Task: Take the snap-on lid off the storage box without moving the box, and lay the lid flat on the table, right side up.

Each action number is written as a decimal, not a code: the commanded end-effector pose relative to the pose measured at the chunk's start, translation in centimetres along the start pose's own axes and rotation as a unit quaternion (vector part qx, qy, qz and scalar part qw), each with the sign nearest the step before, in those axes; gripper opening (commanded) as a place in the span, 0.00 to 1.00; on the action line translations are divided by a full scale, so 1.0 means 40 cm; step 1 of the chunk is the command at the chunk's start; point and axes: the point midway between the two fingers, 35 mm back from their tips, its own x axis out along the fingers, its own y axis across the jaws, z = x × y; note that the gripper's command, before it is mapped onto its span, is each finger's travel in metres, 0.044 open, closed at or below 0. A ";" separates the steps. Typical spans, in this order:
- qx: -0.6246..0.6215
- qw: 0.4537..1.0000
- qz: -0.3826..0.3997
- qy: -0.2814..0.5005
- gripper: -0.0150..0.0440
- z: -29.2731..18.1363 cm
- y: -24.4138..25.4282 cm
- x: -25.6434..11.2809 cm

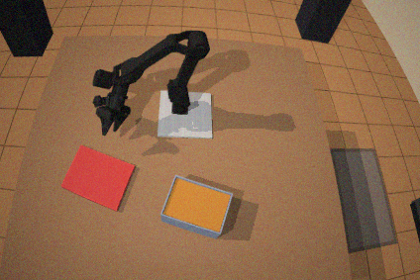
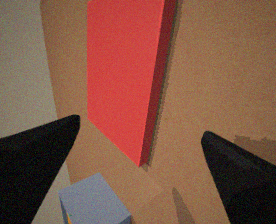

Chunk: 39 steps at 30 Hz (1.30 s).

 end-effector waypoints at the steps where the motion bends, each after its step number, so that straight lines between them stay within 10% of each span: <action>1: -0.007 1.000 0.005 -0.003 1.00 0.003 0.021 -0.022; 39: -0.007 1.000 0.004 -0.003 1.00 0.001 0.067 -0.120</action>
